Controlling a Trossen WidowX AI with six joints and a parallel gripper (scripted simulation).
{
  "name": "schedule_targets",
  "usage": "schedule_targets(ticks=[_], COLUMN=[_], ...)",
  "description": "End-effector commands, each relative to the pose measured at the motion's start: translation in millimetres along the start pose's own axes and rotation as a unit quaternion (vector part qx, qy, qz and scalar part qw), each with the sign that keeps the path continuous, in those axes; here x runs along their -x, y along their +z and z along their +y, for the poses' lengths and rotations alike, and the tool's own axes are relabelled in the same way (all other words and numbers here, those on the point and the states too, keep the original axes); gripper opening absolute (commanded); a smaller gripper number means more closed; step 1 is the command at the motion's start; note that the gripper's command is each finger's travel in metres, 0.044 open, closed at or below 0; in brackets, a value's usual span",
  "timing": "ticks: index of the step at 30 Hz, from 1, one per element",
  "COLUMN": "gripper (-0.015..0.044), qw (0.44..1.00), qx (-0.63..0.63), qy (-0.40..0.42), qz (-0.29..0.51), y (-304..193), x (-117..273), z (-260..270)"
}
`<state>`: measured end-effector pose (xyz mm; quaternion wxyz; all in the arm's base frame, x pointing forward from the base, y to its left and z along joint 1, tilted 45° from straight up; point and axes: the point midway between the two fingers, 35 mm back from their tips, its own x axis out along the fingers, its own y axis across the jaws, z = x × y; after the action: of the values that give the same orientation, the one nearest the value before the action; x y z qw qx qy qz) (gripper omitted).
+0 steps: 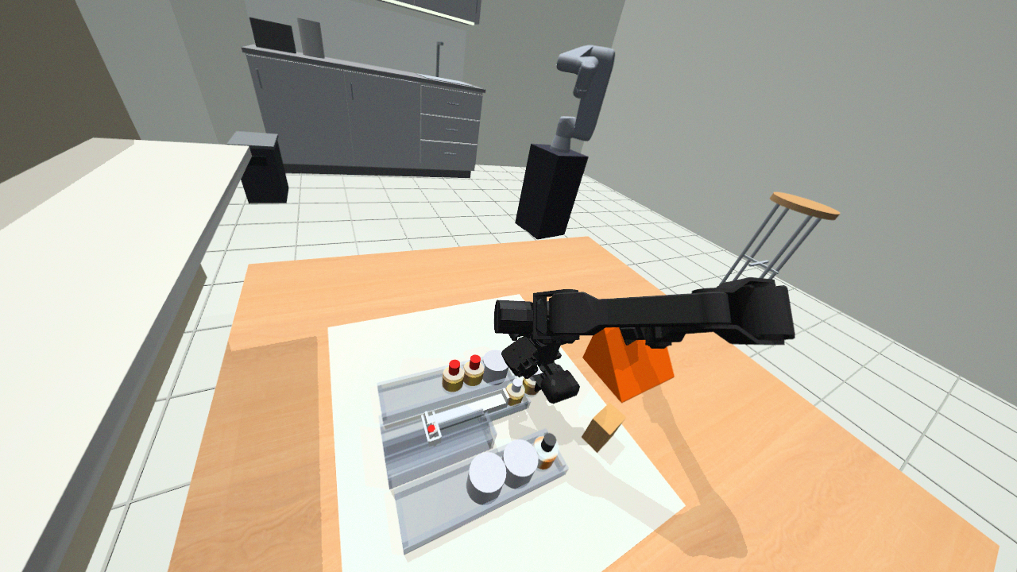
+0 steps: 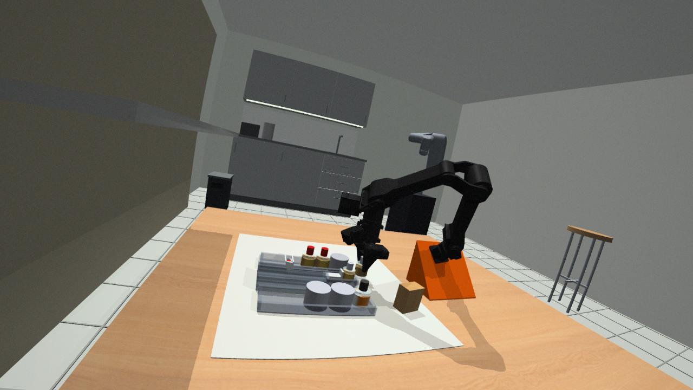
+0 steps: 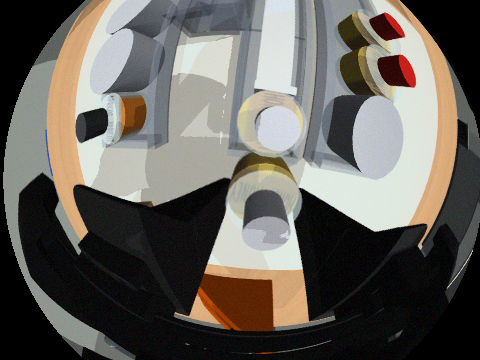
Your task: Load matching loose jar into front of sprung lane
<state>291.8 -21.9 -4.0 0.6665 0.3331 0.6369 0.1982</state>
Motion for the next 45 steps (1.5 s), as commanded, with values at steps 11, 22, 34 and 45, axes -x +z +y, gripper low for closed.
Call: schedule_targets(ticks=[11,22,34,45], gripper=[0.0,0.0,0.0,0.0], qw=[1.0,1.0,1.0,1.0], qx=[0.006,0.006,0.006,0.006], qy=[0.001,0.001,0.001,0.001], qz=[-0.01,-0.01,-0.01,-0.01], y=[13,17,22,26], x=[2,2,3,3], z=[1,1,1,1])
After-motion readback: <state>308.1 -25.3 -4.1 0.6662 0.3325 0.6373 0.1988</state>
